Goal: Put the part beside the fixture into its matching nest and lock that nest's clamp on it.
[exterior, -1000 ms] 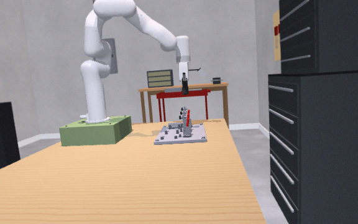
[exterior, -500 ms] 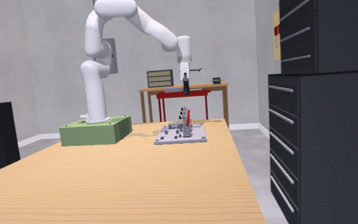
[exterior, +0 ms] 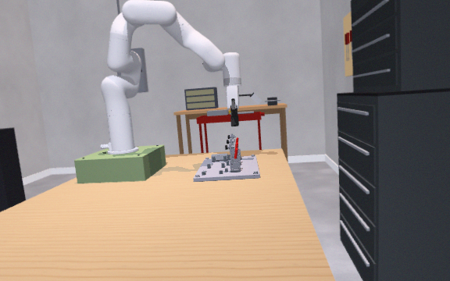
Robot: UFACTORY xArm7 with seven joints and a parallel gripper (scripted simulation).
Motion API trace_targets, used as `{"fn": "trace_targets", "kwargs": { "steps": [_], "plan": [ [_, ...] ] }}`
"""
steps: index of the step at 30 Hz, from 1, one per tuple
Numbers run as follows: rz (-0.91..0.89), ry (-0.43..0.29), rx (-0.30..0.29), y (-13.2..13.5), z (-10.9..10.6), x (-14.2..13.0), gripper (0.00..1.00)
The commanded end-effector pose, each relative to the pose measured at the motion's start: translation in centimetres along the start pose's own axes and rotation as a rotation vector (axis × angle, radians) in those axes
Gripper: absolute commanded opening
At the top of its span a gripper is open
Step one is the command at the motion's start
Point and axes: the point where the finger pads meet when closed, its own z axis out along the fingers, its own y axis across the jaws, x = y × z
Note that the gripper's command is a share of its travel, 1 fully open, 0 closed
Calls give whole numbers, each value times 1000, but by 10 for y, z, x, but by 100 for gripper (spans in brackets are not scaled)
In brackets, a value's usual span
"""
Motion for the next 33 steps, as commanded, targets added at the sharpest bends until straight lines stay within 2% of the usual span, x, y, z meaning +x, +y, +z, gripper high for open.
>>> {"fn": "trace_targets", "kwargs": {
  "steps": [1,15,33],
  "plan": [
    [0,6,0,0,7,2,47],
    [0,6,0,0,49,3,47],
    [0,6,0,0,54,3,47]
  ]
}}
